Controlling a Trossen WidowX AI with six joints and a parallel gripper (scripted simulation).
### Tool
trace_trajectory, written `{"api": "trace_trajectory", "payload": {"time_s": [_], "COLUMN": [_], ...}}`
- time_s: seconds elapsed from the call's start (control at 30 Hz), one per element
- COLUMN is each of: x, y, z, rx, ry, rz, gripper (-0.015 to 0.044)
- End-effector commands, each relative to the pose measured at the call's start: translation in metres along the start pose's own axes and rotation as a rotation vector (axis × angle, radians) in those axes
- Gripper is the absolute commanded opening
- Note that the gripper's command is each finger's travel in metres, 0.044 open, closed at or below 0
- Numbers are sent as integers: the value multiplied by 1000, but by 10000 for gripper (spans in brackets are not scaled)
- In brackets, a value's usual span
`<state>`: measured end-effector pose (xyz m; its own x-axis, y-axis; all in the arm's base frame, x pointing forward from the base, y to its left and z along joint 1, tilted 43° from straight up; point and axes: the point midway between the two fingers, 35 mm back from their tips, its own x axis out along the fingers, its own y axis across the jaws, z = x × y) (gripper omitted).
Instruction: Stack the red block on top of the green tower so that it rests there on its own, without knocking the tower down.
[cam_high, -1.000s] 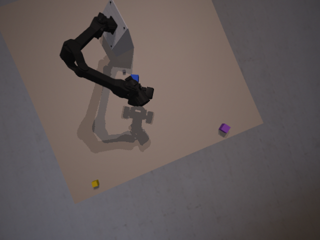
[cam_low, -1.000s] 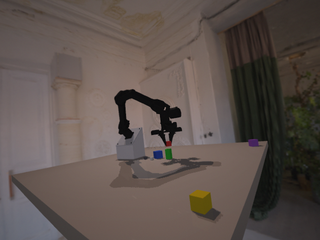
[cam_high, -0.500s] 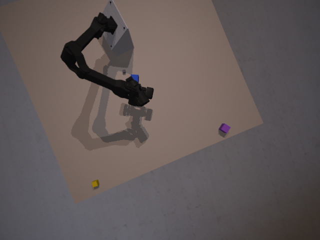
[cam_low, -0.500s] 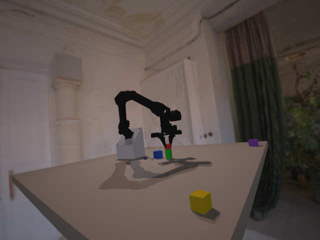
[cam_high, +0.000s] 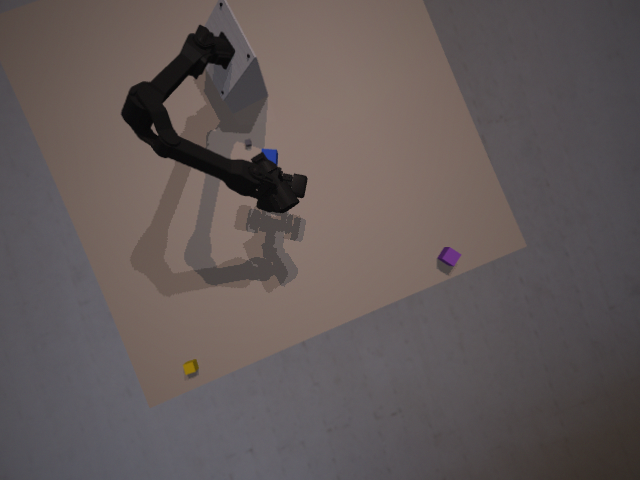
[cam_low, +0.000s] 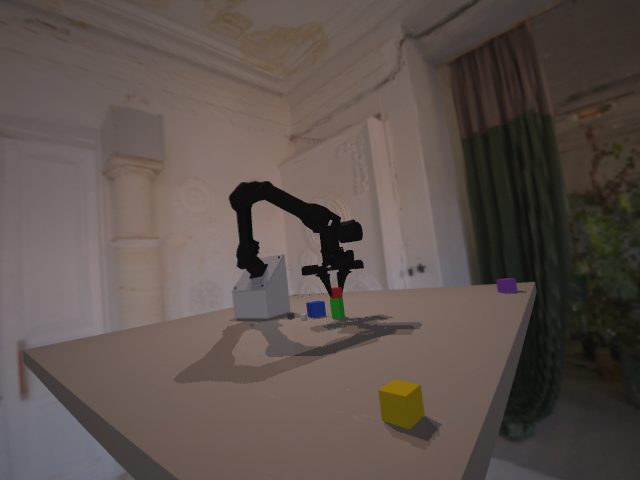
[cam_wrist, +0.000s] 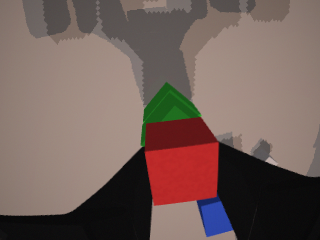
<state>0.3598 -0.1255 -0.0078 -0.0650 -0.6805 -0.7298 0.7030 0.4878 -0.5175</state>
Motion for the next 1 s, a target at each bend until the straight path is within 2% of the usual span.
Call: {"api": "trace_trajectory", "payload": {"time_s": [0.0,0.53,0.97], "x": [0,0,0], "y": [0,0,0], "z": [0,0,0], "rx": [0,0,0], "ry": [0,0,0], "rz": [0,0,0], "gripper": [26,440,440]}}
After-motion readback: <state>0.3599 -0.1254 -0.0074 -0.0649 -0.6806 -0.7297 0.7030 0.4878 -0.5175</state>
